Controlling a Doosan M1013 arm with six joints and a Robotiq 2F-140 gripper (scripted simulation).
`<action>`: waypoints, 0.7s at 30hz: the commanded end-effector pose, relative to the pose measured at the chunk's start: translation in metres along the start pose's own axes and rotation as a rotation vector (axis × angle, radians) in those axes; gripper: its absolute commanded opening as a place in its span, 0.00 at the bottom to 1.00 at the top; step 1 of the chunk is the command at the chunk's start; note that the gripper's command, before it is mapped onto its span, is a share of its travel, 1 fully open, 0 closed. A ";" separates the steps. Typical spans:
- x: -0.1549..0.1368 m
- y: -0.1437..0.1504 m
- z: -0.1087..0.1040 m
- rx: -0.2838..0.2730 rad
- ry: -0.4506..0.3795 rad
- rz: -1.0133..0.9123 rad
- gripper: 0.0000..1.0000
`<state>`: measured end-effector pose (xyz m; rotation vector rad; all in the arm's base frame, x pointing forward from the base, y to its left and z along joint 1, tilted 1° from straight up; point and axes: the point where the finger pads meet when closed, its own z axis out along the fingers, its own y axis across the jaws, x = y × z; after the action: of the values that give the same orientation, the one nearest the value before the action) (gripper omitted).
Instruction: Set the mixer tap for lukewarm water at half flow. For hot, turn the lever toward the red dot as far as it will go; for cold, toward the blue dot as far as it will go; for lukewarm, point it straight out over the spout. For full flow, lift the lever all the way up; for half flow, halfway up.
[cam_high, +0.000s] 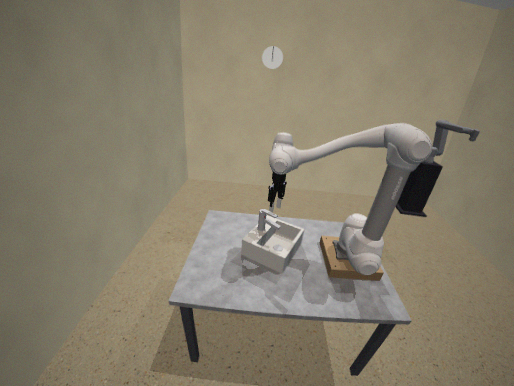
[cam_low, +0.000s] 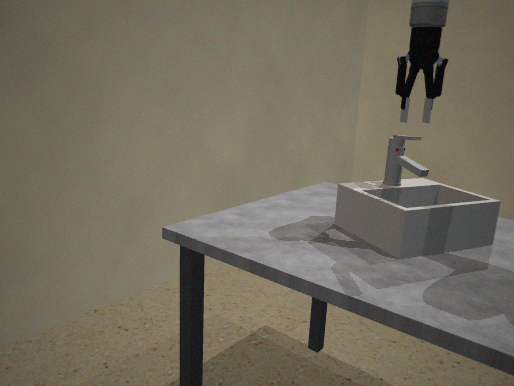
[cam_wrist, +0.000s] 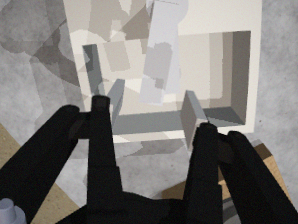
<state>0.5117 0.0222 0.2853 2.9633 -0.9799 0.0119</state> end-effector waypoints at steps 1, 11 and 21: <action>0.000 0.000 0.004 0.000 0.000 0.000 0.39; 0.000 0.000 0.016 0.000 0.000 0.000 0.39; 0.000 0.000 0.023 0.000 0.000 0.000 0.39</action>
<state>0.5121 0.0220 0.2629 2.9633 -0.9799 0.0120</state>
